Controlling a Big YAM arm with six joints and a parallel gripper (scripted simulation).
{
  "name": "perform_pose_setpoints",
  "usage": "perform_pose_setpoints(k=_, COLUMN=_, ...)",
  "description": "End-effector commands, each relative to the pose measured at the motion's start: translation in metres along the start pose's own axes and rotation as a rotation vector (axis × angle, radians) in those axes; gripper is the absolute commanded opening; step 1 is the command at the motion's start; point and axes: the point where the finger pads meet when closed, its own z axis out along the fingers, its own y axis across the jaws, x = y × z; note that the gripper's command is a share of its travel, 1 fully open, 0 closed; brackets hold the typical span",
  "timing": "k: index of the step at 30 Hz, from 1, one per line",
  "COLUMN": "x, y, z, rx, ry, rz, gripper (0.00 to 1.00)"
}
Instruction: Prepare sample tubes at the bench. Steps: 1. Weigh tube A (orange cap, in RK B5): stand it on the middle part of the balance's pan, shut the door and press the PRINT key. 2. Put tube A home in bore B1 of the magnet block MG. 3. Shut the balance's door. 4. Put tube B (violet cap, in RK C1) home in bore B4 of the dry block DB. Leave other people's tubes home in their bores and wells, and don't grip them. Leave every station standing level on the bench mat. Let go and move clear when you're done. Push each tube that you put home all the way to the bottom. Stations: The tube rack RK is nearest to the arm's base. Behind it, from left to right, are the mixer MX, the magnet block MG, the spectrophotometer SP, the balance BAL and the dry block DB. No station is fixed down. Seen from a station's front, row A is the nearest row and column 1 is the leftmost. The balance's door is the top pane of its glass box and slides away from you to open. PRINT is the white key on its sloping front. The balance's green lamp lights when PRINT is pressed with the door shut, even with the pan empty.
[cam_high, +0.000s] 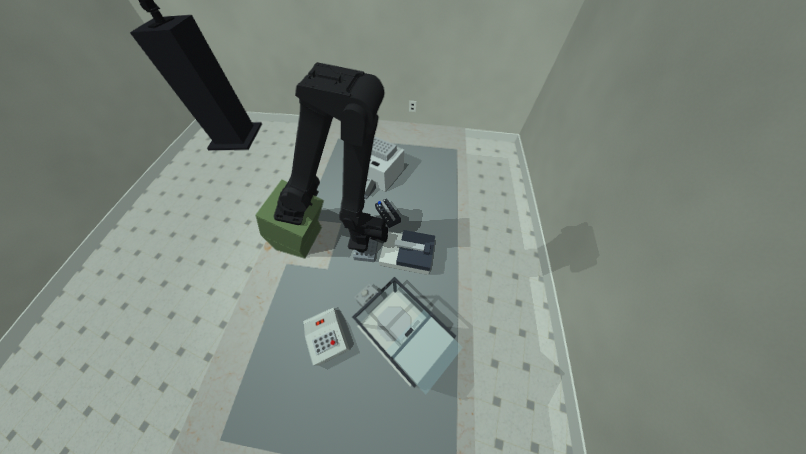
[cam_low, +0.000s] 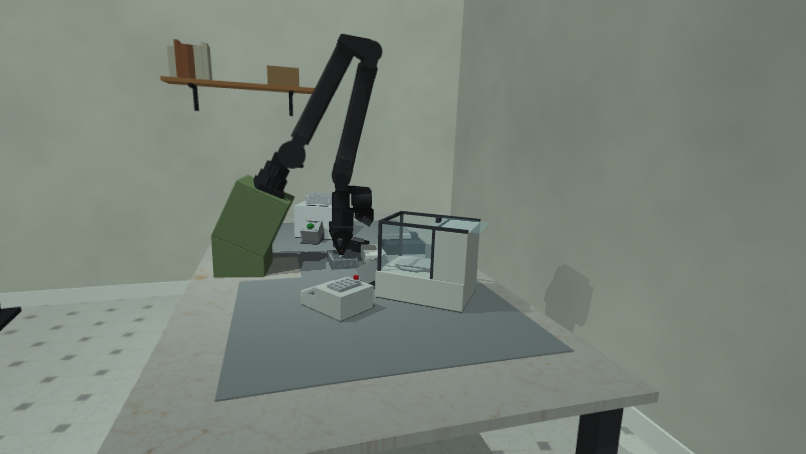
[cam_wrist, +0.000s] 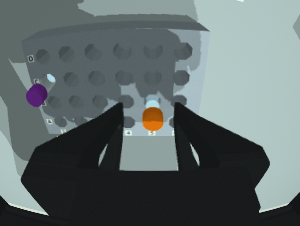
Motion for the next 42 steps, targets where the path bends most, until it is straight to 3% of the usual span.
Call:
perform_pose_setpoints(k=1, x=0.0019, y=-0.0002, z=-0.0004, rx=-0.001, ry=0.000, rz=0.001, gripper=0.36)
perform_pose_setpoints(k=29, x=0.0019, y=-0.0002, z=-0.0004, rx=-0.001, ry=0.000, rz=0.001, gripper=0.36)
perform_pose_setpoints(k=30, x=0.0019, y=-0.0002, z=-0.0004, rx=-0.001, ry=0.000, rz=0.001, gripper=0.09)
perform_pose_setpoints(k=42, x=0.0007, y=-0.0042, z=0.0009, rx=0.002, ry=0.000, rz=0.003, gripper=0.09)
